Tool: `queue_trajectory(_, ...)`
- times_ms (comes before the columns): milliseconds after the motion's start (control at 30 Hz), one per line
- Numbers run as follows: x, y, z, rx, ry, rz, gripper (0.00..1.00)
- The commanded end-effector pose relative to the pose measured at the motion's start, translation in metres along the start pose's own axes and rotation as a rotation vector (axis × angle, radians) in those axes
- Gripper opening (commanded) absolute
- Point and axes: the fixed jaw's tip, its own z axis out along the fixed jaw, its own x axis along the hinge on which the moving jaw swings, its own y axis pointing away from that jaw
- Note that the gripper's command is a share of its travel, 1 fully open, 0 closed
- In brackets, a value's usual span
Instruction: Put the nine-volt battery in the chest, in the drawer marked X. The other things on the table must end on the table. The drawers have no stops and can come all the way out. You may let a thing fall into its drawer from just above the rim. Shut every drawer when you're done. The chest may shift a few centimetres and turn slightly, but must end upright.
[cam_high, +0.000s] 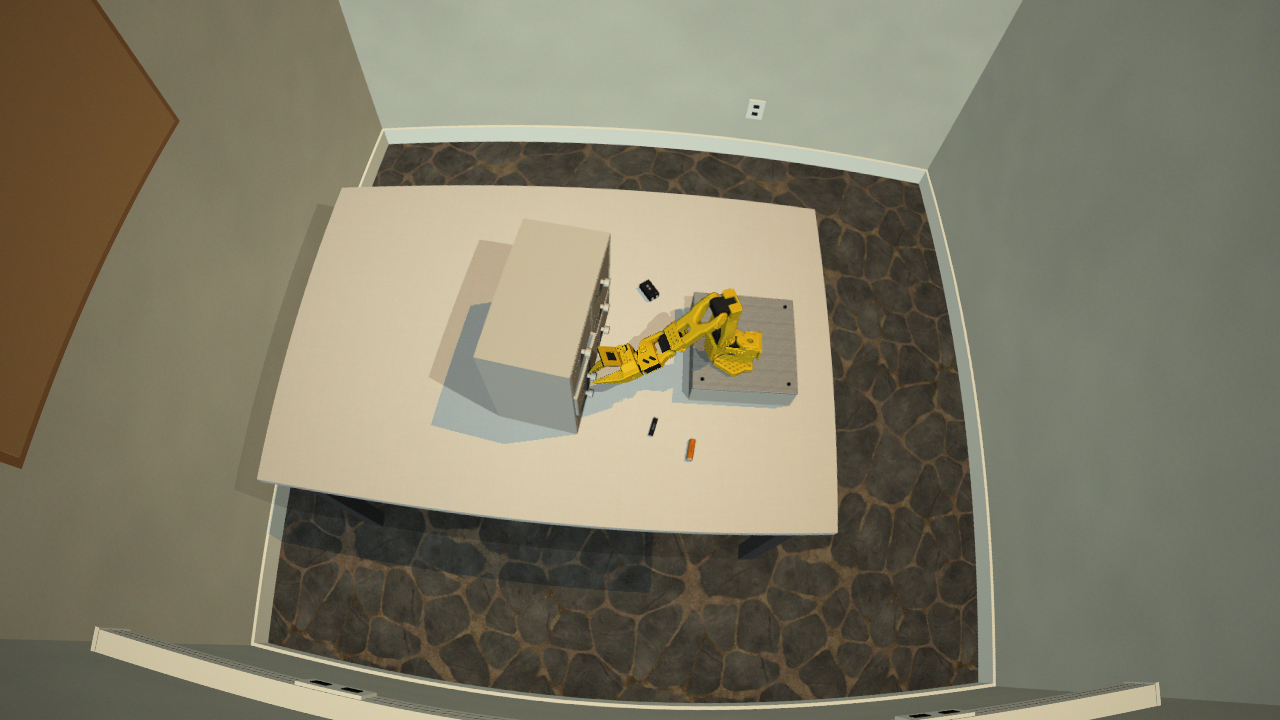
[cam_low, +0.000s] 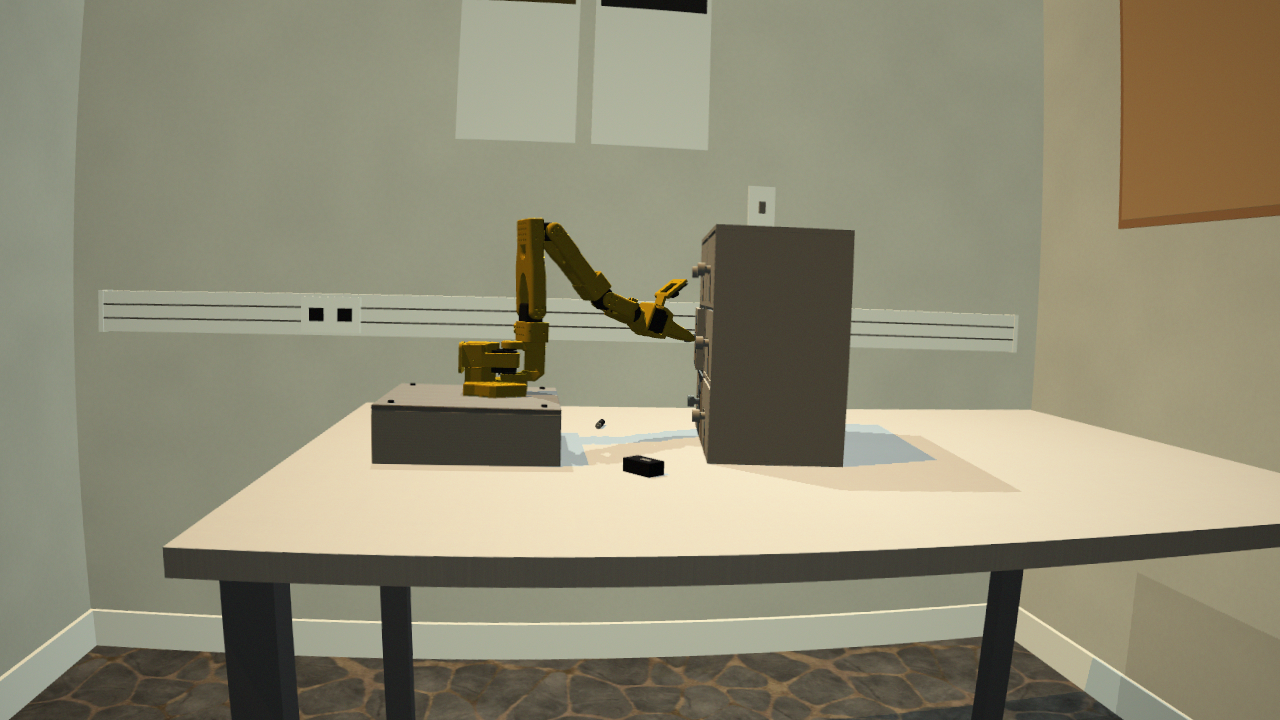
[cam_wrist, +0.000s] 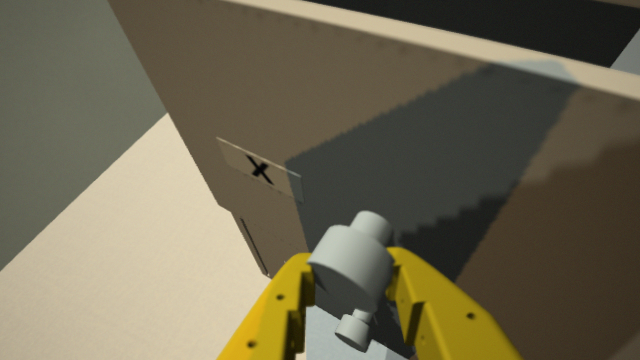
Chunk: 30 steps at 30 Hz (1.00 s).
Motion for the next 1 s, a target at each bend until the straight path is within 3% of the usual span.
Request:
queue_trajectory(0, -0.0016, 0.0033, -0.0039, -0.01, -0.012, -0.004, 0.0)
queue_trajectory(967, 0.0009, 0.0073, -0.0103, -0.024, -0.012, -0.009, 0.0)
